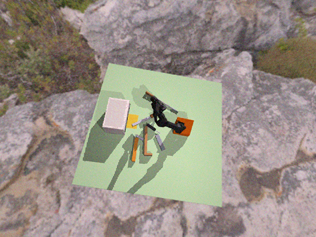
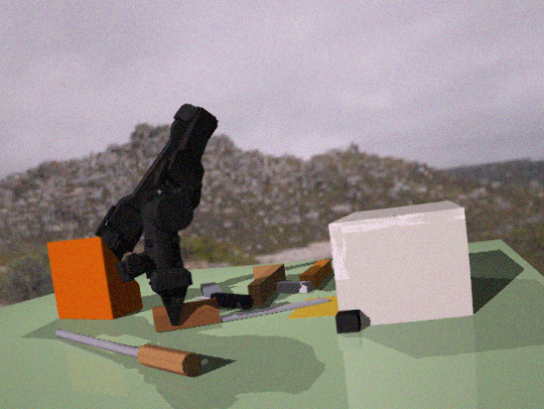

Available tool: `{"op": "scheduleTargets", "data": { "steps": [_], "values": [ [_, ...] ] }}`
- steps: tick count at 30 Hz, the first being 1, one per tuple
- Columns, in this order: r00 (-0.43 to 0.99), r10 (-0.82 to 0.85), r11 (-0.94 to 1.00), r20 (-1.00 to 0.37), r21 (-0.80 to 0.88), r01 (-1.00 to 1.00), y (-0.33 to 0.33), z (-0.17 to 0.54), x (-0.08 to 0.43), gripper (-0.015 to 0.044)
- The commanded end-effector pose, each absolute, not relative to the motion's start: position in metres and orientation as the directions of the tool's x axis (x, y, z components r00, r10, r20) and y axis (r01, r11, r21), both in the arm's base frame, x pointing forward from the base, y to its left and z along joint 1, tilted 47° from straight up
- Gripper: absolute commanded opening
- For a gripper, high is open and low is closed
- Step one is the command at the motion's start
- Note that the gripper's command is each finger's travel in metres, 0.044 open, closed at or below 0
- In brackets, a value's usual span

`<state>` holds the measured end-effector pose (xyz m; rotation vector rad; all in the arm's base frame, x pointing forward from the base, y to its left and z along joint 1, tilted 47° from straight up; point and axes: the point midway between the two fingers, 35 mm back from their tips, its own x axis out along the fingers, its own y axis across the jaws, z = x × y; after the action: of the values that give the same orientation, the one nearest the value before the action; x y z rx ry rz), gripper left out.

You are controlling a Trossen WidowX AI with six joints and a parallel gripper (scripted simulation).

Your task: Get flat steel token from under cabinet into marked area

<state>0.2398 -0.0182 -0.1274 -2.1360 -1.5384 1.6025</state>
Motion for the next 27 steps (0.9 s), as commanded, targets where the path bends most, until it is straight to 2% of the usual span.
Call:
{"op": "scheduleTargets", "data": {
  "steps": [1,27],
  "values": [
    [-0.034,0.724,-0.494,-0.689,-0.552,0.672,-0.015,-0.123,0.241,0.0],
    [-0.034,0.725,-0.485,-0.688,-0.546,0.683,0.005,-0.102,0.246,0.0]
  ]
}}
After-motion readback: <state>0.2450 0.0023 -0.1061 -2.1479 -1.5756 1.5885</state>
